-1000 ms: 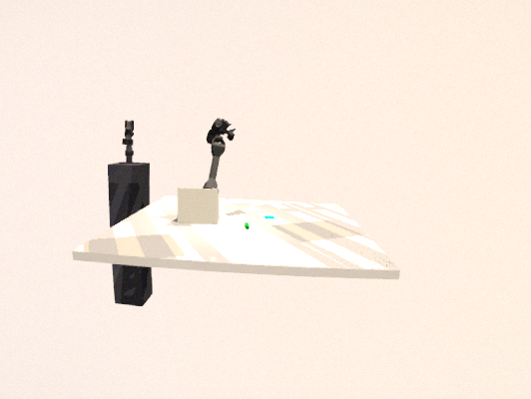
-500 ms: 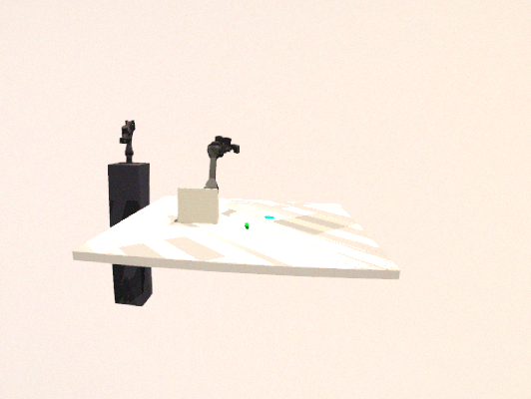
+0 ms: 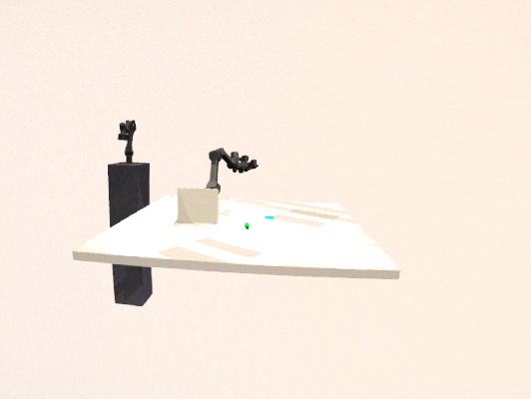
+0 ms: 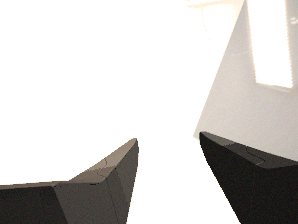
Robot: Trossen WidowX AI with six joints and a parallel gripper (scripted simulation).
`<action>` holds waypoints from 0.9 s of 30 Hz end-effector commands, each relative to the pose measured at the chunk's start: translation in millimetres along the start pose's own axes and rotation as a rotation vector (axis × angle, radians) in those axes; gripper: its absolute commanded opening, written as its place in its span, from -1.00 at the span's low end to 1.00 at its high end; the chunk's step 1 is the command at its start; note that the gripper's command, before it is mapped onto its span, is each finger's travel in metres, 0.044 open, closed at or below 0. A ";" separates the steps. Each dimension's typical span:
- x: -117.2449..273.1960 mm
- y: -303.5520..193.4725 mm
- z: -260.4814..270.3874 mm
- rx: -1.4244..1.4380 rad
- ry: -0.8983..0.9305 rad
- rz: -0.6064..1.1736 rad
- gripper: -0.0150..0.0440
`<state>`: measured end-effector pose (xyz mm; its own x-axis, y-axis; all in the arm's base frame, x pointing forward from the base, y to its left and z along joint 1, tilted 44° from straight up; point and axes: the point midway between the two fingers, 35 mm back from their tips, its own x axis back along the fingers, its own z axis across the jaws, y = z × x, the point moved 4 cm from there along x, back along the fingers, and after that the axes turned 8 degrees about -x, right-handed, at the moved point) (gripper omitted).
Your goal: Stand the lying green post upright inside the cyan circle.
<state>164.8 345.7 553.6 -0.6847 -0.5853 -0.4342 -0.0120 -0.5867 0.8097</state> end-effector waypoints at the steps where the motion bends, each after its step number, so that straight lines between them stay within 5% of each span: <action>1: -21.9 -37.1 -42.5 0.084 -0.070 0.099 0.30; 14: -44.6 -129.5 -221.9 0.228 -0.371 0.454 0.30; 27: 22.4 -176.0 -416.9 0.136 -0.754 0.802 0.30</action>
<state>439.6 237.9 271.6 -0.8393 -0.3092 0.4472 0.4913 -0.0789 0.8674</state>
